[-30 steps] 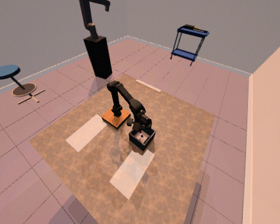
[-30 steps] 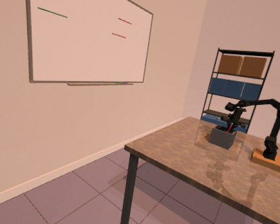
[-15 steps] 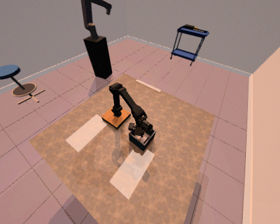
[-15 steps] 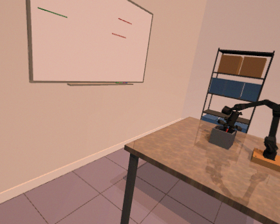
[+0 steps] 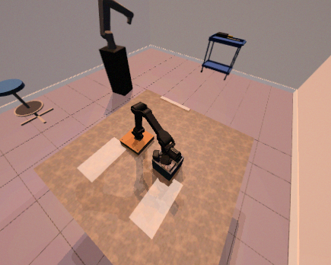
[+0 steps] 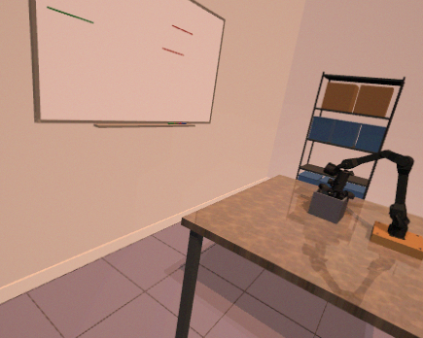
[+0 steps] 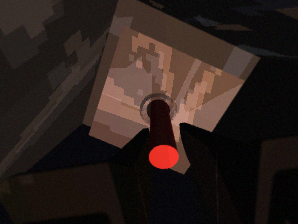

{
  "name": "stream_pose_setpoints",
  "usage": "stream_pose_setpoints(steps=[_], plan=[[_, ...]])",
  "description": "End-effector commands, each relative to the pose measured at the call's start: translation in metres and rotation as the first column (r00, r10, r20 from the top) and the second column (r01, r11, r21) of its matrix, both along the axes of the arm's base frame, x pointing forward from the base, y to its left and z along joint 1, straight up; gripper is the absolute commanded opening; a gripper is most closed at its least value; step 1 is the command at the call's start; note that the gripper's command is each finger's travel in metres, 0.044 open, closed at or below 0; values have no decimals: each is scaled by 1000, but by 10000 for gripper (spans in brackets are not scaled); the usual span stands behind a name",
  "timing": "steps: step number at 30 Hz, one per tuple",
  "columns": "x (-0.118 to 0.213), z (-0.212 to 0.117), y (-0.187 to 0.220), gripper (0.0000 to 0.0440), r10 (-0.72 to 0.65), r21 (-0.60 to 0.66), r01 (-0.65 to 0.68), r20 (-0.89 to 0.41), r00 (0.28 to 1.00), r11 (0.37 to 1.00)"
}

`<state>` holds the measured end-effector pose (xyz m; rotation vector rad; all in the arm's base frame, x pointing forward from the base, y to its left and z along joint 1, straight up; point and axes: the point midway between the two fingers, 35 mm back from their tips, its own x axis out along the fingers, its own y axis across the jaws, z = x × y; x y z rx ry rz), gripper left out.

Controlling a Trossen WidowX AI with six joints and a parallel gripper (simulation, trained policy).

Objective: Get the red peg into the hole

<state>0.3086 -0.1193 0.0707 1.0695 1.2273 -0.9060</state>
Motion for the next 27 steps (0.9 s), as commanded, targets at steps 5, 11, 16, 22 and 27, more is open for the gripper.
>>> stream_pose_setpoints(steps=[5,11,16,22,27], plan=[[0,1,-4,115,8,38,-8,-15,1000,999],[3,11,-9,127,0,66,-1,11,1000,998],[8,25,-12,159,-12,102,7,50,999,995],[16,46,-17,177,-22,143,6,111,994,990],[22,63,-20,193,-25,172,-4,165,986,985]])
